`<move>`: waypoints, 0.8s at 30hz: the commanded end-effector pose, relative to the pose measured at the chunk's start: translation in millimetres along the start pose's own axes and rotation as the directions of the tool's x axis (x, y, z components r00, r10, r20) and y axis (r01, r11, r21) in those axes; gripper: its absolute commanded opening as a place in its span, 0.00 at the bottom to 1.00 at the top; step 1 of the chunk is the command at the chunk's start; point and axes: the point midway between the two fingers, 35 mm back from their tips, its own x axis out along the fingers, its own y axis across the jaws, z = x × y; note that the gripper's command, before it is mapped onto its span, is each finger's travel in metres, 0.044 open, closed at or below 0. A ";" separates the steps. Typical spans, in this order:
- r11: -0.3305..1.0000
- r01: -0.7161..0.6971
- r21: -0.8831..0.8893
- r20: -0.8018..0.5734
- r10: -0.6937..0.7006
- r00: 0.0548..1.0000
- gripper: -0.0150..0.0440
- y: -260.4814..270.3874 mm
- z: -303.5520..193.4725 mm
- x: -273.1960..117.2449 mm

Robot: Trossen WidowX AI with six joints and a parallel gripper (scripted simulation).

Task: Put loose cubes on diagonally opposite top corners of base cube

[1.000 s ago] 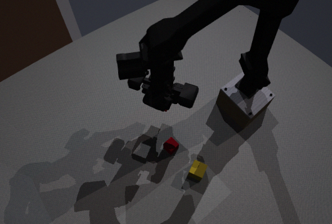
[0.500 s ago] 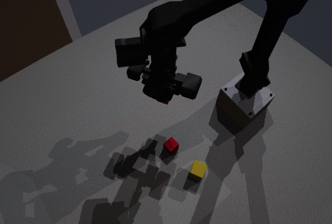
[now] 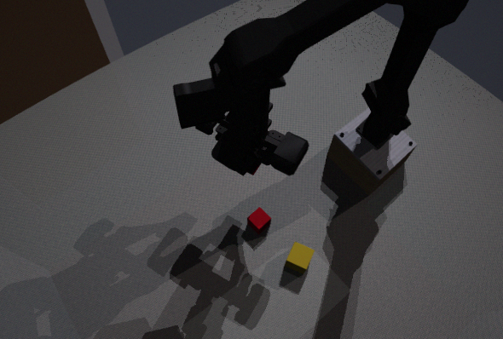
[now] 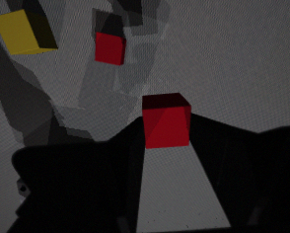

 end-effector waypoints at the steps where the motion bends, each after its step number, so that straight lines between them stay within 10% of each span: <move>1: 0.998 0.001 0.058 0.003 -0.001 1.000 0.43 7.2 11.7 2.1; 24: 0.940 -0.004 0.340 0.007 0.002 1.000 0.43 57.6 60.5 13.7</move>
